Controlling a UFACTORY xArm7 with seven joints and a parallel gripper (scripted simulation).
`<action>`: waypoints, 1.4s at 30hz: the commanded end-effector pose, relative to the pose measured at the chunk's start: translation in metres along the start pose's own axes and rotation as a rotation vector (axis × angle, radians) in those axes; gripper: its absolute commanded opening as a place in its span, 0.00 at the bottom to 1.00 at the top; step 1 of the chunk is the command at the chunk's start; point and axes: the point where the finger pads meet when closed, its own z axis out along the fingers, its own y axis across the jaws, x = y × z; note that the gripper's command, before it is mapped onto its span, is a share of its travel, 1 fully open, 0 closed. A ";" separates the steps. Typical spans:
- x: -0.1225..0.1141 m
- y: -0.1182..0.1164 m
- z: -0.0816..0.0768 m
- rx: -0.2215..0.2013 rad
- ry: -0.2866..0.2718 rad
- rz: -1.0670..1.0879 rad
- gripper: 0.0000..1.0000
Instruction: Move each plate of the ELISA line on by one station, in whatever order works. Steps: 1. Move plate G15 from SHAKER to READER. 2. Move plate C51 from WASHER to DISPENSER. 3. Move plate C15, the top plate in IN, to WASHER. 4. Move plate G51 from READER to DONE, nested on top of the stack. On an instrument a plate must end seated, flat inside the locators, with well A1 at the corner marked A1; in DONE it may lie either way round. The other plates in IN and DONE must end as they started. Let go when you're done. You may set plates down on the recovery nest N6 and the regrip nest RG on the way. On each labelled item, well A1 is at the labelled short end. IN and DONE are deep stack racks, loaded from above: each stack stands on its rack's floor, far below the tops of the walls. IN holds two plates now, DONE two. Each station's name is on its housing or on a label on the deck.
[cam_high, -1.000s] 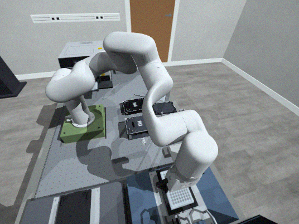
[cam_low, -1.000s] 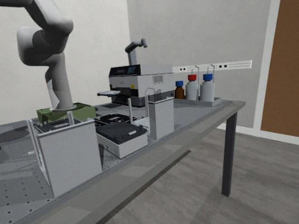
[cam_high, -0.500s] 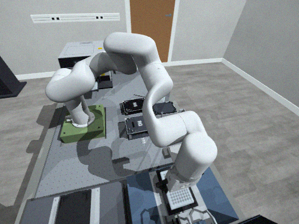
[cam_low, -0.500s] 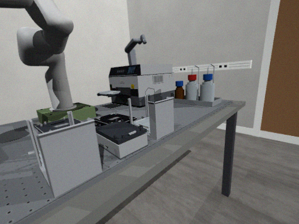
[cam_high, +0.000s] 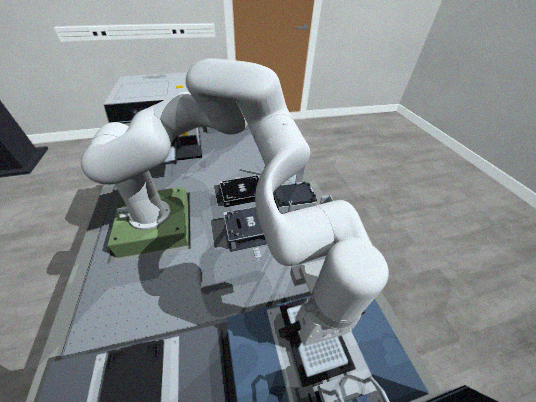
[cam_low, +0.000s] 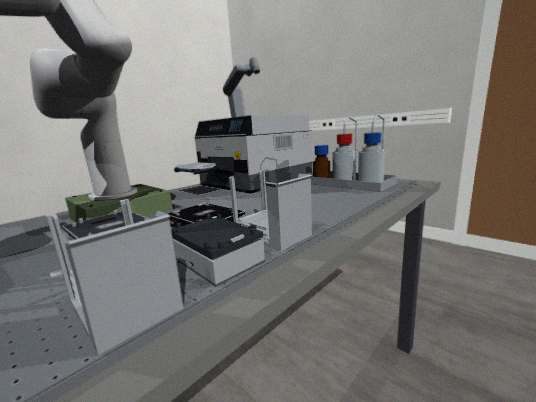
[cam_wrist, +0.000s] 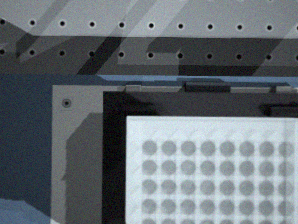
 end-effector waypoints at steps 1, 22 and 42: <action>-0.001 0.000 -0.002 -0.002 -0.004 0.000 1.00; -0.001 0.000 -0.002 -0.002 -0.004 0.000 0.00; -0.001 0.000 -0.002 -0.002 -0.004 0.000 0.00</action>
